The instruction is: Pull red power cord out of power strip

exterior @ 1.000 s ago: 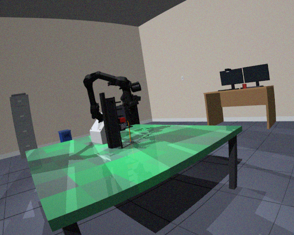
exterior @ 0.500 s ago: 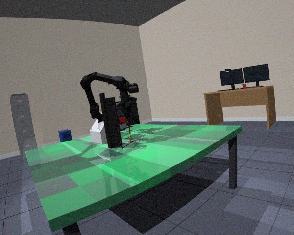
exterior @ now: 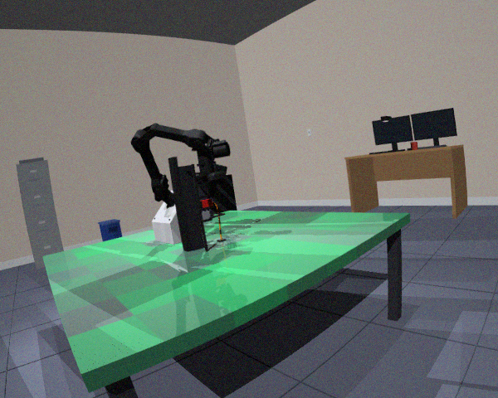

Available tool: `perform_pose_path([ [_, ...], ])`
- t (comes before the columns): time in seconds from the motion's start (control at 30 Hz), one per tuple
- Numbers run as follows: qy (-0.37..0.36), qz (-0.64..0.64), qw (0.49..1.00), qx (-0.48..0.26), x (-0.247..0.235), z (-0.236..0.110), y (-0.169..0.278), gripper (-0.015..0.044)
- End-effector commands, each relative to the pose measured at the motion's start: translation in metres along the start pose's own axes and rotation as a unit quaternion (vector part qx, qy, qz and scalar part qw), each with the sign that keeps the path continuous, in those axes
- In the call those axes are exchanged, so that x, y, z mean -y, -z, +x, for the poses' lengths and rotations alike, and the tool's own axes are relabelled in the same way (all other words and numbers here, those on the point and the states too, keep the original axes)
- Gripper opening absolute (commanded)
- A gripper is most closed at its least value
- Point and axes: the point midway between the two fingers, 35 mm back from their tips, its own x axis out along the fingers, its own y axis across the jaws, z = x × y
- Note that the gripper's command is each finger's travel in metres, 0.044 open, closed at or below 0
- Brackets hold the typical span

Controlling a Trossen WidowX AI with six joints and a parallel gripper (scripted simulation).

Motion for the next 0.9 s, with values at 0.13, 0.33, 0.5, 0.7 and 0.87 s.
perform_pose_path([
  [0.13, -0.002, -0.002, 1.000, -0.003, -0.001, 0.002, 0.014, 0.0160],
  [0.33, -0.002, -0.002, 1.000, -0.004, -0.001, 0.002, 0.017, 0.0160],
  [0.5, -0.002, -0.002, 1.000, -0.004, -0.001, 0.008, 0.017, 0.0160],
  [0.7, -0.002, -0.002, 1.000, -0.004, -0.001, 0.014, 0.017, 0.0160],
  [0.87, -0.001, 0.000, 1.000, -0.001, -0.001, 0.011, 0.016, 0.0055],
])
